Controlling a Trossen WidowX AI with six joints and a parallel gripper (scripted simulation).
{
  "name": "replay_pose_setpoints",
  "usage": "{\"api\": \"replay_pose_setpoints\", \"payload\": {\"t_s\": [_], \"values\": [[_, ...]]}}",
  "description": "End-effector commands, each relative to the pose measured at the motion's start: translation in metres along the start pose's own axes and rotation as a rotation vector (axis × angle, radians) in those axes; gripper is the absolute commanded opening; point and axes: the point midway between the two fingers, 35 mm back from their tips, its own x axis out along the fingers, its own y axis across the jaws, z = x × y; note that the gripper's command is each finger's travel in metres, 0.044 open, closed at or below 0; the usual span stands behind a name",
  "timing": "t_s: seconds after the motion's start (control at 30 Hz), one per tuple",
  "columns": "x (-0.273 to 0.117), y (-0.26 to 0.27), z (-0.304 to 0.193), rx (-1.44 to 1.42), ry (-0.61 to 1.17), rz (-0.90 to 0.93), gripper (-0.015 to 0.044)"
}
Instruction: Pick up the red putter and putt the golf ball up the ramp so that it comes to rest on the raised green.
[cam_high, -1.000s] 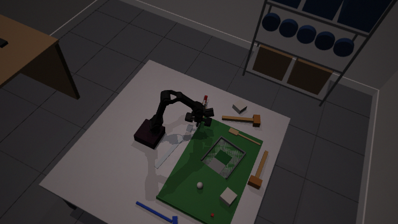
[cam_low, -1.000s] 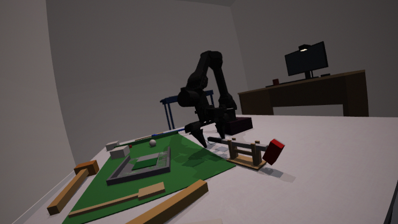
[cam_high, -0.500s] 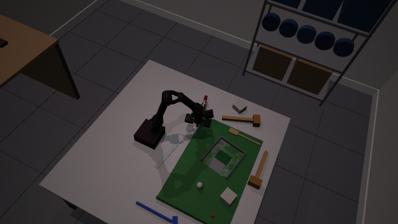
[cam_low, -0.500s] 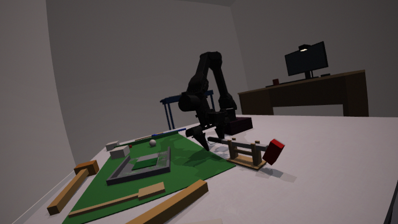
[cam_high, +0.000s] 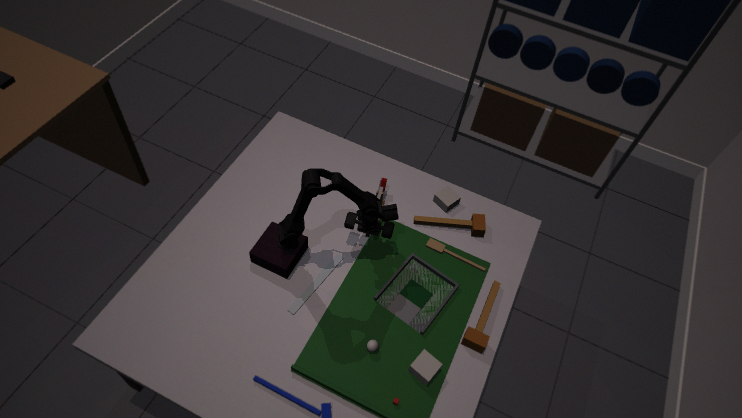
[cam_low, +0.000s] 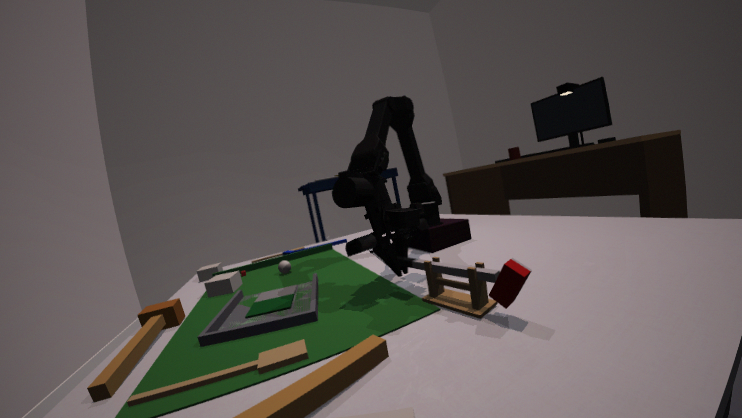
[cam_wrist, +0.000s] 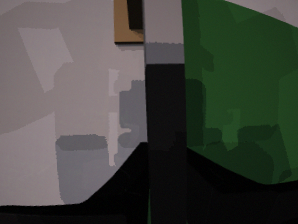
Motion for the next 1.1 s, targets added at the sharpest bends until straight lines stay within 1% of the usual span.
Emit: {"api": "replay_pose_setpoints", "payload": {"t_s": [0.0,0.17,0.57,0.7,0.77,1.07], "values": [[0.0,0.0,0.0,0.0,0.0,-0.001,0.0],[-0.016,-0.003,0.005,0.0,0.0,-0.001,0.0],[-0.096,-0.001,0.026,0.0,0.0,0.0,0.0],[-0.097,-0.001,0.026,0.0,0.0,0.0,0.0],[-0.091,-0.004,0.02,0.021,0.01,-0.007,0.0],[-0.106,-0.025,-0.028,0.258,0.036,-0.053,0.0]]}}
